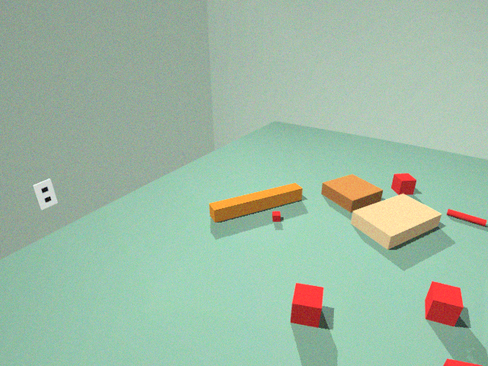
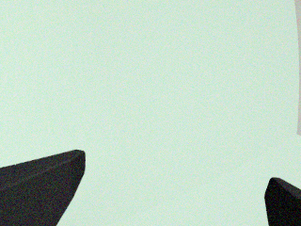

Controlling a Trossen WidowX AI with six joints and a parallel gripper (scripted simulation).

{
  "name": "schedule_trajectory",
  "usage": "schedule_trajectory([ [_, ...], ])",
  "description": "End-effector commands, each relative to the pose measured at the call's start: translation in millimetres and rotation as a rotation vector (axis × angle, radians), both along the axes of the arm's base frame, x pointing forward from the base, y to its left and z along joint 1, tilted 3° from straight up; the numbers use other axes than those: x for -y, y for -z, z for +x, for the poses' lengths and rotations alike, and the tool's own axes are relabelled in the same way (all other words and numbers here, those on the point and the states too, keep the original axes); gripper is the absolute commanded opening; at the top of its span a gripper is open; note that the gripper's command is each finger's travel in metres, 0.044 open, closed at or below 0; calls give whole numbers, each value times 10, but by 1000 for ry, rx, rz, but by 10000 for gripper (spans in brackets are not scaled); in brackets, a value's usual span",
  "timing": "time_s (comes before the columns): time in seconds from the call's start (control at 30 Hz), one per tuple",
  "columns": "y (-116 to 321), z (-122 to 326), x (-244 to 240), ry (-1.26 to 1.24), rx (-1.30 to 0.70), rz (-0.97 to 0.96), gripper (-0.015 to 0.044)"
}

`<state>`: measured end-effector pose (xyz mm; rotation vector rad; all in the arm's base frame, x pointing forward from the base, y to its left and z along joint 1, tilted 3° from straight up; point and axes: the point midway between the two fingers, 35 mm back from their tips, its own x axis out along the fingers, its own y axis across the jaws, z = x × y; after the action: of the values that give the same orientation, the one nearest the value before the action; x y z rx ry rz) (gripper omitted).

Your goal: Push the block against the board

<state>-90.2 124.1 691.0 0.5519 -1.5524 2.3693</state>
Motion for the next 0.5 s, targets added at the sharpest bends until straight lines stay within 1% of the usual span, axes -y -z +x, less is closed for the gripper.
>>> schedule_trajectory([
  [0.0, 0, 0, 0, 0, 0, 0, 374],
  [0.13, -19, 55, -75, 11, -21, -34, 269],
  [0.47, -101, 503, -564, 93, -182, -250, 6],
])
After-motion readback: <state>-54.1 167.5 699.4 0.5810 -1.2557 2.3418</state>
